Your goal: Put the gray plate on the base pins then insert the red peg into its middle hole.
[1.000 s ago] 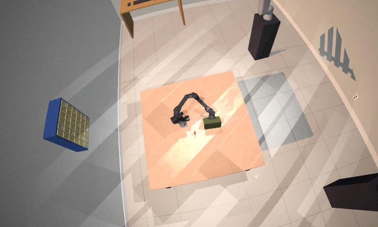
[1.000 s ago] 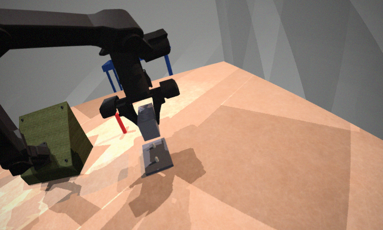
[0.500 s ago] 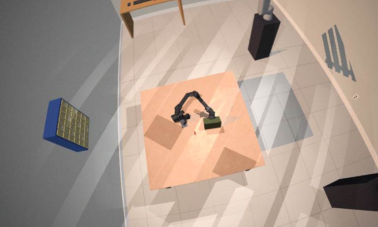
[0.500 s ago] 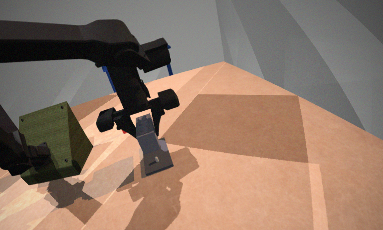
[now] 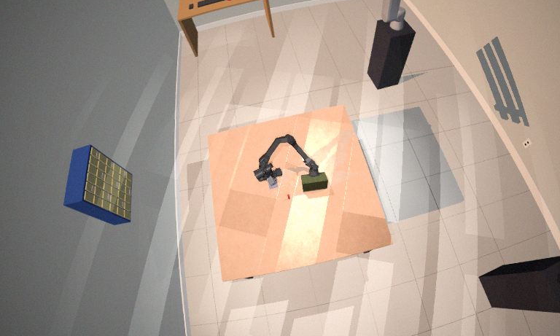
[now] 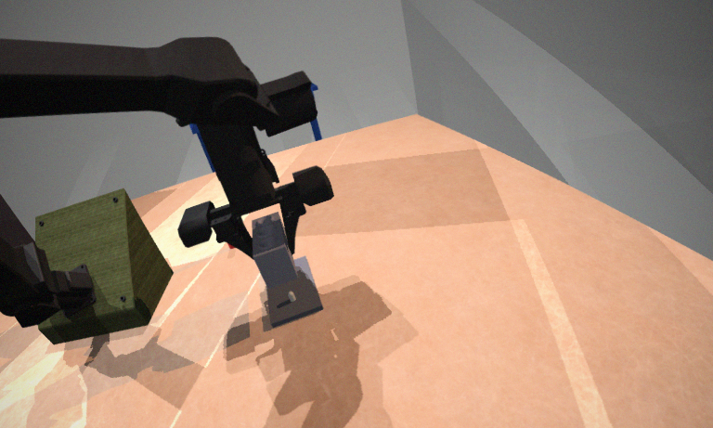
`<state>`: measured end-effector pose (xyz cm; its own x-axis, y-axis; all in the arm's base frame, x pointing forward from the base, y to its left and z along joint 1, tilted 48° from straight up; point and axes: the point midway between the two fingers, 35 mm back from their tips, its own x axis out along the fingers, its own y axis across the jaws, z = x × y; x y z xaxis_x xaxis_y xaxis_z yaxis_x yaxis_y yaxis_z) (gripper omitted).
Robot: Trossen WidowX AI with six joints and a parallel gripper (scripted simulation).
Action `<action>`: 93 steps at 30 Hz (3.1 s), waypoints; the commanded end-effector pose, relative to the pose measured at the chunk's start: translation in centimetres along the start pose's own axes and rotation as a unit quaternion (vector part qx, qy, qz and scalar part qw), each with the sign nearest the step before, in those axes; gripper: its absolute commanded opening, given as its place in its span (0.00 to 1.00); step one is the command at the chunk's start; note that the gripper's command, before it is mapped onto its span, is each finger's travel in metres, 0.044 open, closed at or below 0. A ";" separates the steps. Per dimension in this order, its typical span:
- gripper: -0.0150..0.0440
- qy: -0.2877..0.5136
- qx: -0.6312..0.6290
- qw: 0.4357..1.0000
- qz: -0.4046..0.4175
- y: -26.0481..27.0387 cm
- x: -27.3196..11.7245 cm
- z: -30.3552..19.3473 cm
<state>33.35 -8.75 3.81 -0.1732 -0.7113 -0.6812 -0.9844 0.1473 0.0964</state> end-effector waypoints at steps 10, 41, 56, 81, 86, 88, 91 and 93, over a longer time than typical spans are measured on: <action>0.25 0.001 -0.002 1.000 -0.001 -0.1 0.9 -0.1; 0.25 0.000 0.002 1.000 -0.001 -0.1 3.6 -0.2; 0.92 0.000 0.002 1.000 -0.001 -0.1 3.6 -0.2; 1.00 0.000 0.005 1.000 -0.001 -0.5 -8.2 0.2; 1.00 -0.006 0.188 0.982 -0.002 0.3 -8.5 3.1; 1.00 -0.009 0.270 0.963 -0.002 0.7 -8.6 4.4; 1.00 -0.011 0.389 0.921 -0.001 1.4 -8.7 6.3; 1.00 -0.013 0.463 0.886 -0.001 2.0 -8.8 7.6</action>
<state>34.71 -0.45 7.26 -0.1621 -0.7051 -0.6903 -0.8812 0.4183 -0.2204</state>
